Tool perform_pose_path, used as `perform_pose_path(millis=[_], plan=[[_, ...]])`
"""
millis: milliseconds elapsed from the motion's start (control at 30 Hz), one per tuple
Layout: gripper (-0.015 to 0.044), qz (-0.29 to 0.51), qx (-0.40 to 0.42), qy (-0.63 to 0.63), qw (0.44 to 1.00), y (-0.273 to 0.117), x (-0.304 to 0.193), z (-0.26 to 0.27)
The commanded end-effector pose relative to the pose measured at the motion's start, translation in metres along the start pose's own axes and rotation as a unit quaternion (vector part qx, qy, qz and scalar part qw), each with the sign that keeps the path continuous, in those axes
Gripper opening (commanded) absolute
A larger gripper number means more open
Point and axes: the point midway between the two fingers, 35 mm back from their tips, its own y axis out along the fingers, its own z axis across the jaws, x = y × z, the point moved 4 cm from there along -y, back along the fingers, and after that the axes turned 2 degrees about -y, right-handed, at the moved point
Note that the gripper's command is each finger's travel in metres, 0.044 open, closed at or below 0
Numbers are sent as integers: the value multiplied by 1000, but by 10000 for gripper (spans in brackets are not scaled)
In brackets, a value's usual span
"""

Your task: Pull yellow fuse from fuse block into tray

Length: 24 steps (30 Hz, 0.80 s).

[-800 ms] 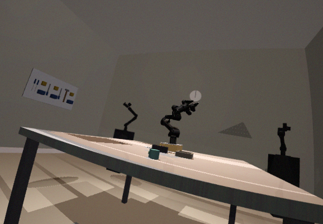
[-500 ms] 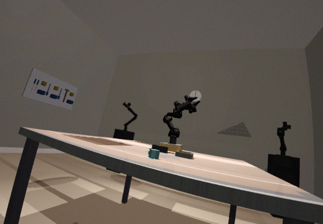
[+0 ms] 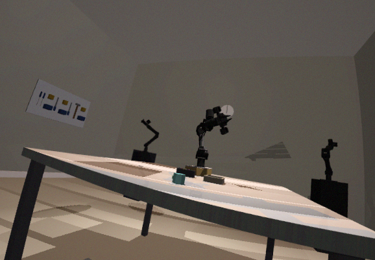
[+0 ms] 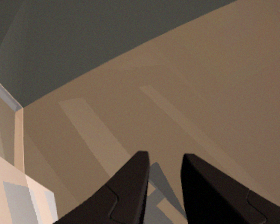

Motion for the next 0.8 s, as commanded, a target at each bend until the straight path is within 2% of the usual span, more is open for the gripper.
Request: perform_pose_path(millis=[0, 167, 367, 567, 767], plan=[[66, 156, 47, 146, 976, 8, -67, 13], [66, 290, 72, 260, 918, -1, -120, 30], [66, 448, 86, 381, 804, -27, -177, 55], [66, 590, 84, 470, 651, -68, -218, 80], [66, 710, 75, 522, 467, -118, -242, 103]])
